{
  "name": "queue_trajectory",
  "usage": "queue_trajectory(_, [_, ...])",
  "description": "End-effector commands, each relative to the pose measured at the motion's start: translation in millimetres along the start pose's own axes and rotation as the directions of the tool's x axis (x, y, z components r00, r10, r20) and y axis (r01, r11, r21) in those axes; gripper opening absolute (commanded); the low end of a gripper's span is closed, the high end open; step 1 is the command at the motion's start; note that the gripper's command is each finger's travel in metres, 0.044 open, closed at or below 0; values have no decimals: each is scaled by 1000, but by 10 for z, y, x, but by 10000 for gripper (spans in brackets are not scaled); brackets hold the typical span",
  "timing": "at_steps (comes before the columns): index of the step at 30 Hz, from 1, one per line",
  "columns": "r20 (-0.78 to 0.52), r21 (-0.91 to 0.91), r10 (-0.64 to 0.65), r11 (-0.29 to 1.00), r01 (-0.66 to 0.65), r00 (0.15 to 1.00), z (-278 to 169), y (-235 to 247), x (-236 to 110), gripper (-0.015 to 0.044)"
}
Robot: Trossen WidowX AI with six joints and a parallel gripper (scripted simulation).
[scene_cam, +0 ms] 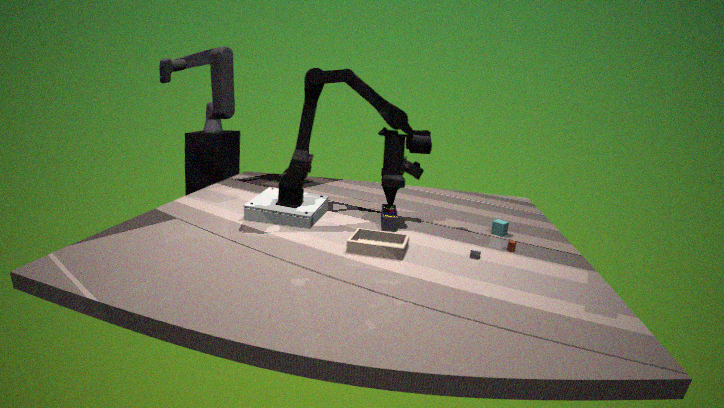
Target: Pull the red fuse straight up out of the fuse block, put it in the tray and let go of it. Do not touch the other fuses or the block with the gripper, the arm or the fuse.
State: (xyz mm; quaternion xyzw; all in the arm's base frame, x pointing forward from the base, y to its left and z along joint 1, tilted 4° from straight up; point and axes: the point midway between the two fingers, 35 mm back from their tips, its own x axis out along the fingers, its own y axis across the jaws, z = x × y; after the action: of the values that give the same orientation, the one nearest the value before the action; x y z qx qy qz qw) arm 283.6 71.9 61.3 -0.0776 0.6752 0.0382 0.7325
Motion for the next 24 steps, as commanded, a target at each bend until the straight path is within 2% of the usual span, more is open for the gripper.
queue_trajectory(1, [-5, -5, 3, 1000, -3, 1000, -18, 4, 49, 74])
queue_trajectory(24, [-5, -5, 2, 1000, -2, 1000, -21, 4, 132, 74])
